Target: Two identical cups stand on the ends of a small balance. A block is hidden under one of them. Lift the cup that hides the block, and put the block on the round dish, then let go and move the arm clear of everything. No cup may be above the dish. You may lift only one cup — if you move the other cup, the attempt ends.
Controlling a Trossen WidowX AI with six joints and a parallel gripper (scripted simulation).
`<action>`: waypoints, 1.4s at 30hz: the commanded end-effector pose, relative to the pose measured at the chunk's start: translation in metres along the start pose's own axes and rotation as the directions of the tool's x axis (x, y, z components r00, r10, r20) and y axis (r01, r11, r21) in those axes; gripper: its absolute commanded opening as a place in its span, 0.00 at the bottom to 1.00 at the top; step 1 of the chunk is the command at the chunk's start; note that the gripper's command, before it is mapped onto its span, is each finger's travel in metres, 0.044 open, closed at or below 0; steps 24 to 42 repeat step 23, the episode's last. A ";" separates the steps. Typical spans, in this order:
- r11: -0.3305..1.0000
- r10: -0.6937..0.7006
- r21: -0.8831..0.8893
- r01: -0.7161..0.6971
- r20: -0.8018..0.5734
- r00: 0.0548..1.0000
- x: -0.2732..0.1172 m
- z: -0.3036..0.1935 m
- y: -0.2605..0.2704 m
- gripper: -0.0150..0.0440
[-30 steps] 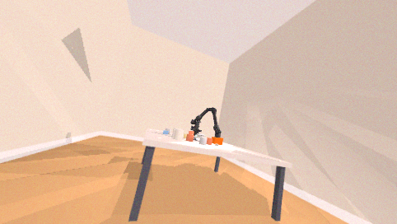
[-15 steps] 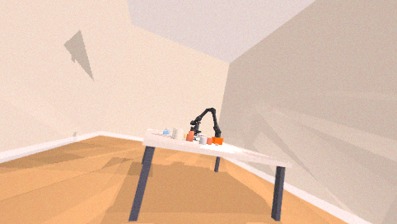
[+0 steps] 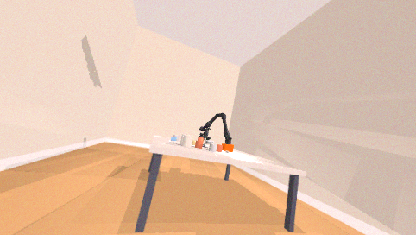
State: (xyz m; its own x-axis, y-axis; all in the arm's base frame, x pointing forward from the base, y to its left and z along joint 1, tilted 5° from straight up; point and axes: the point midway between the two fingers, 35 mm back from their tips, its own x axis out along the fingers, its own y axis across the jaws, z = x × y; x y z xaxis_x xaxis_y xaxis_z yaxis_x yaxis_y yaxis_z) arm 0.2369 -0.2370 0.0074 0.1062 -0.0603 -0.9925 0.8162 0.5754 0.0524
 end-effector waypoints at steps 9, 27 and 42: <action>1.000 -0.001 -0.003 0.001 -0.005 1.000 -0.054 -0.002 0.000 1.00; 1.000 -0.008 -0.012 0.008 0.000 1.000 -0.099 -0.005 -0.001 1.00; 1.000 -0.008 -0.012 0.008 0.000 1.000 -0.099 -0.005 -0.001 1.00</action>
